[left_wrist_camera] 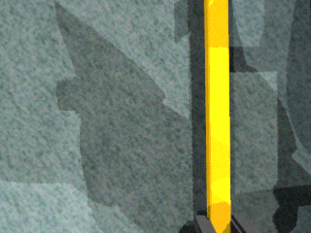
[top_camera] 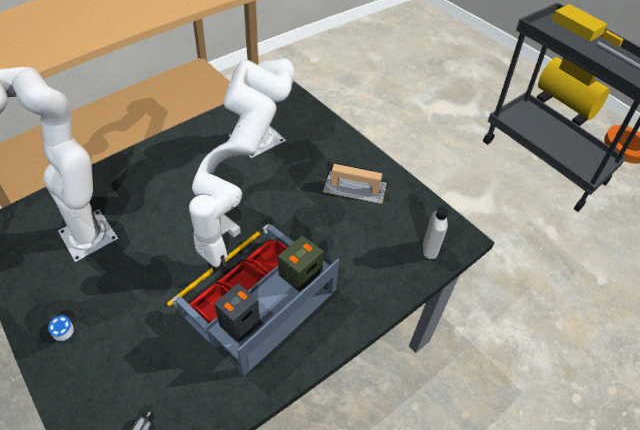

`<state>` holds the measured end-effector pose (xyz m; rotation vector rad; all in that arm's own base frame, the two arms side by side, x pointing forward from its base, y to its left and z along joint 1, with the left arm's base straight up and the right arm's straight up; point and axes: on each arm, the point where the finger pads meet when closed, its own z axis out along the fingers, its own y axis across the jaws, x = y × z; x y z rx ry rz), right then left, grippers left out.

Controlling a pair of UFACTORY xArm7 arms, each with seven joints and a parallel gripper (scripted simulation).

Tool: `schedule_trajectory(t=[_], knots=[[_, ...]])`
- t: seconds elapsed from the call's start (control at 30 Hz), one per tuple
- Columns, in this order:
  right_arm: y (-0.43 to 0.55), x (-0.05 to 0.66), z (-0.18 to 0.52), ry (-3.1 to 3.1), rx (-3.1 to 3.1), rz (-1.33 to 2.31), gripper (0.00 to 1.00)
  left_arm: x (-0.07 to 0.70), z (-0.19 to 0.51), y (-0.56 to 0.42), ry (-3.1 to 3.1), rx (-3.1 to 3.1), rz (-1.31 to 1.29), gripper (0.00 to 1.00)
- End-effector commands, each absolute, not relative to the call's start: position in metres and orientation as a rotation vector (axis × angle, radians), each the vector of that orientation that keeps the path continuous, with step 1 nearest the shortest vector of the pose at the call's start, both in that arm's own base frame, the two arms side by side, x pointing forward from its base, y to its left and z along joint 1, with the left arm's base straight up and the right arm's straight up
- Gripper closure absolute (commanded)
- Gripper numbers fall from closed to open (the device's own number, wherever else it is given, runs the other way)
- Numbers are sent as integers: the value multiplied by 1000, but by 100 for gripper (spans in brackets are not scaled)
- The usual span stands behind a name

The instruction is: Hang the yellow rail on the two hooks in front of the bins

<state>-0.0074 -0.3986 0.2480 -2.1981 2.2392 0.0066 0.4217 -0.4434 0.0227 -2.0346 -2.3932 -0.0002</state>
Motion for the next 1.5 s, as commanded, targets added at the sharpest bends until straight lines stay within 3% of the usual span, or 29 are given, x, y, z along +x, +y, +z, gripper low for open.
schedule_trajectory(t=[0.0, 1.47], knots=[[-400, -7, 250, 2242, -2201, 0, 0, 423, 26, -445, -2398, -2039, 1, 100], [-400, -7, 250, 2242, -2201, 0, 0, 423, 119, -445, -2398, -2039, 1, 100]])
